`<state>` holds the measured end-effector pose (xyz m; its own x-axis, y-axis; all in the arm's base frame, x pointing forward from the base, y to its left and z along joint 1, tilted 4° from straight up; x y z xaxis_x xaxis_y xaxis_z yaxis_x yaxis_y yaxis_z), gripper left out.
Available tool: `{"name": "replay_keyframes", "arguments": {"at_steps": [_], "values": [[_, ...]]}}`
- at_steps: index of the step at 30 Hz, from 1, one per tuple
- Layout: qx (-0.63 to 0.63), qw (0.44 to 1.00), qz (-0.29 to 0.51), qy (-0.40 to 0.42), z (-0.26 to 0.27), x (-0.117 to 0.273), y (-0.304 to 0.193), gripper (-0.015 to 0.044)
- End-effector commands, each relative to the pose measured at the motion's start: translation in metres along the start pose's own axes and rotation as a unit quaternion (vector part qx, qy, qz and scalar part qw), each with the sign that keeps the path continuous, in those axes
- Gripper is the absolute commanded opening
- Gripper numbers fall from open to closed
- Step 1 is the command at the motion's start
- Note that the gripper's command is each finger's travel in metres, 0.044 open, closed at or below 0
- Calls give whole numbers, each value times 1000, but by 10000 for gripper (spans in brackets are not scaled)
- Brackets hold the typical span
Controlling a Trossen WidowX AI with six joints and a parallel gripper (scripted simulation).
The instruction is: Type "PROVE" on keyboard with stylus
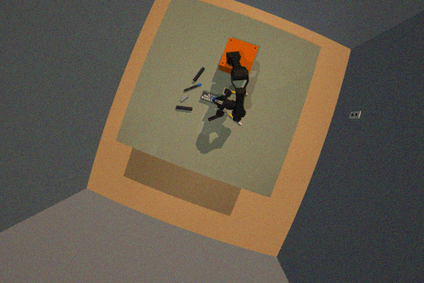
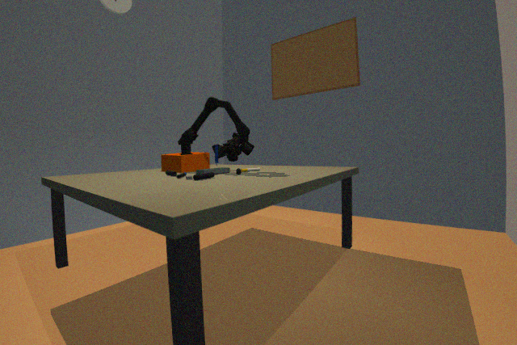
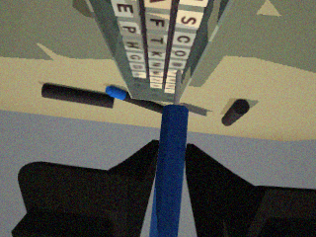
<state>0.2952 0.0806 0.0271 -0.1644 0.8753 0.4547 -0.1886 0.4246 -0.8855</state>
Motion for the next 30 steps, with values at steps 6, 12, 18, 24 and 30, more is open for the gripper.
{"name": "replay_keyframes", "arguments": {"at_steps": [6,12,18,24,30], "values": [[-2,1000,-1,1,0,-3,5,81],[-2,1000,-1,1,-1,-4,8,81],[-2,1000,-1,1,-1,-5,10,81],[-2,1000,-1,1,-2,-7,12,81],[-2,1000,-1,1,-2,-8,14,81]]}}
Point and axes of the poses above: the point midway between the two fingers, 35 mm back from their tips, its own x axis back along the fingers, its own z axis across the jaws, y = z × x, the point moved 3 cm from there along x, back along the fingers, and after that the axes turned 10 degrees about x, right-handed, at the moved point
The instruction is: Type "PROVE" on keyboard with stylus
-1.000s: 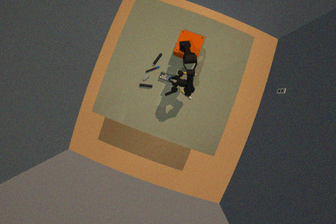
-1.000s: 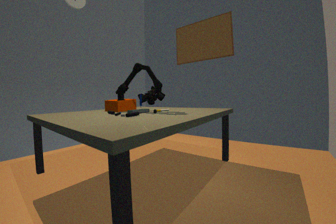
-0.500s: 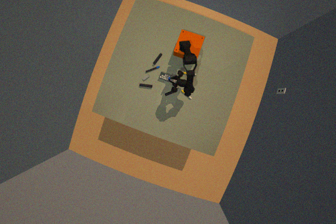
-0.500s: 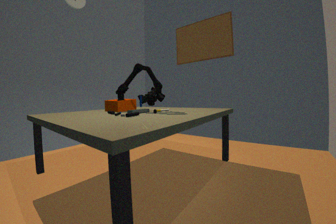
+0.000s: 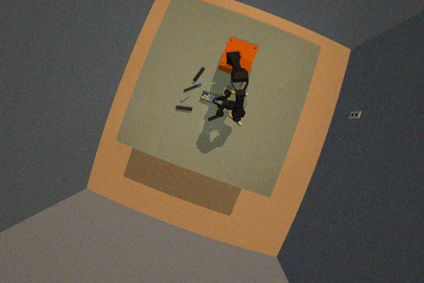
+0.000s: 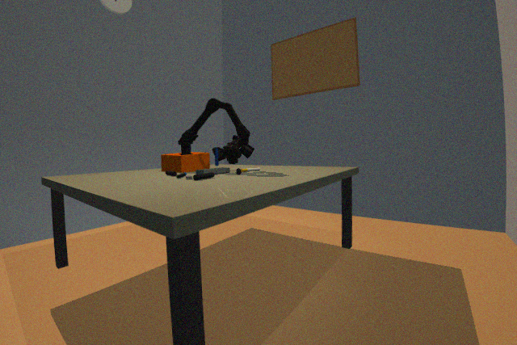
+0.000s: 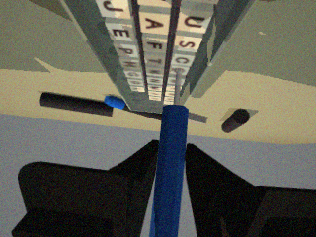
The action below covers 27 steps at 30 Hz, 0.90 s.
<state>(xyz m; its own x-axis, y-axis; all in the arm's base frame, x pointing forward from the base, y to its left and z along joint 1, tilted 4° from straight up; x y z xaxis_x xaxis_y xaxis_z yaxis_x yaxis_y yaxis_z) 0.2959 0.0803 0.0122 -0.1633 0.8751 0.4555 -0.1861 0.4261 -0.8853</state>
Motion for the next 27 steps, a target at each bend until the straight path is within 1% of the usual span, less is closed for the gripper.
{"name": "replay_keyframes", "arguments": {"at_steps": [1,13,22,26,27], "values": [[0,1000,-1,0,0,-1,2,81],[0,1000,-1,0,0,-1,1,81],[0,1000,-1,0,7,16,-29,81],[-1,1000,0,-2,6,16,-29,85],[-1,1000,0,-2,6,16,-29,78]]}}
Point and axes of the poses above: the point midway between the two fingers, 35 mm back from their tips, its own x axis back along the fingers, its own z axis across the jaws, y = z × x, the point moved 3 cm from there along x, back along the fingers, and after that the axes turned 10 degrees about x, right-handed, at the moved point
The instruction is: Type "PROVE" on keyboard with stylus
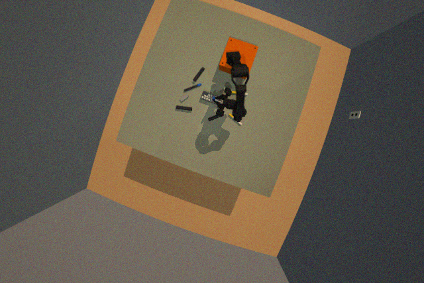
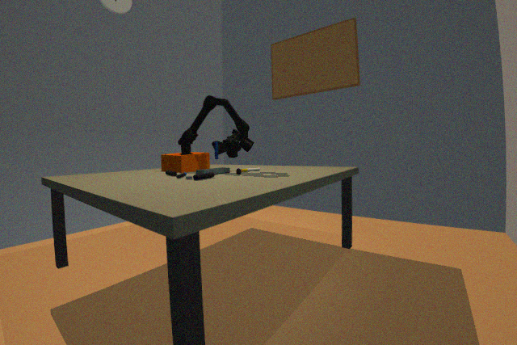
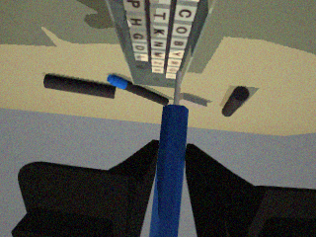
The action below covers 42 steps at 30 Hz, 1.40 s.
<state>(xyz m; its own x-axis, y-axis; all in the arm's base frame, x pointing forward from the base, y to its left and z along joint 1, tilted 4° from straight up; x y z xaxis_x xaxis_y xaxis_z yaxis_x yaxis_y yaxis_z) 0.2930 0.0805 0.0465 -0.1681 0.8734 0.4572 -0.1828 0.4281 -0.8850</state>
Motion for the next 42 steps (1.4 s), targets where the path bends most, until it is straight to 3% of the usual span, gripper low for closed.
{"name": "replay_keyframes", "arguments": {"at_steps": [1,8,21,33,36,42], "values": [[1,1000,0,0,0,0,1,71],[1,1000,0,0,0,2,2,0],[3,1000,-3,4,12,59,32,0],[3,1000,-3,3,9,49,49,0],[3,1000,-3,3,8,48,51,79],[3,1000,-3,3,8,48,52,81]]}}
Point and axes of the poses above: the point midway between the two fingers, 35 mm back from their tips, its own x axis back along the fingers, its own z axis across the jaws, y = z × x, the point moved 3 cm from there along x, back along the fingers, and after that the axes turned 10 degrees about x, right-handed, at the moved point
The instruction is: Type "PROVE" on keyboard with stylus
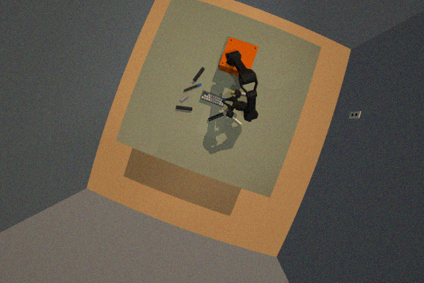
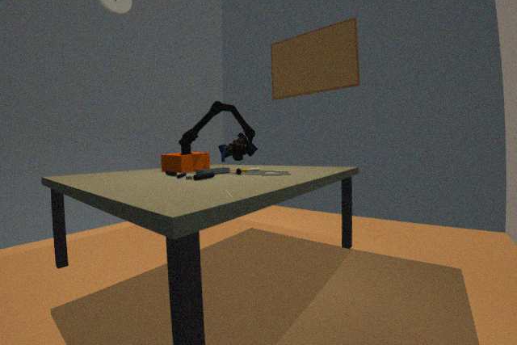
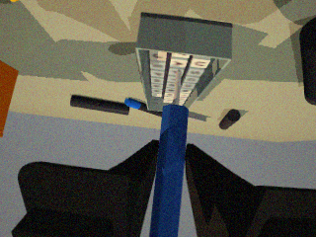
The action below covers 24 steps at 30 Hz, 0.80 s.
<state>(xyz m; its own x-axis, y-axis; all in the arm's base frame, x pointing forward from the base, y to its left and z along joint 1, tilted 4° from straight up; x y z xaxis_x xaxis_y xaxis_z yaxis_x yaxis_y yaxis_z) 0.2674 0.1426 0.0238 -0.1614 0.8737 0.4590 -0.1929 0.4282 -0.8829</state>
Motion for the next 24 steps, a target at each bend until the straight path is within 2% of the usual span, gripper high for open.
{"name": "replay_keyframes", "arguments": {"at_steps": [1,24], "values": [[-2,1000,-2,0,-1,0,1,81],[-2,1000,-2,0,-3,-7,12,81]]}}
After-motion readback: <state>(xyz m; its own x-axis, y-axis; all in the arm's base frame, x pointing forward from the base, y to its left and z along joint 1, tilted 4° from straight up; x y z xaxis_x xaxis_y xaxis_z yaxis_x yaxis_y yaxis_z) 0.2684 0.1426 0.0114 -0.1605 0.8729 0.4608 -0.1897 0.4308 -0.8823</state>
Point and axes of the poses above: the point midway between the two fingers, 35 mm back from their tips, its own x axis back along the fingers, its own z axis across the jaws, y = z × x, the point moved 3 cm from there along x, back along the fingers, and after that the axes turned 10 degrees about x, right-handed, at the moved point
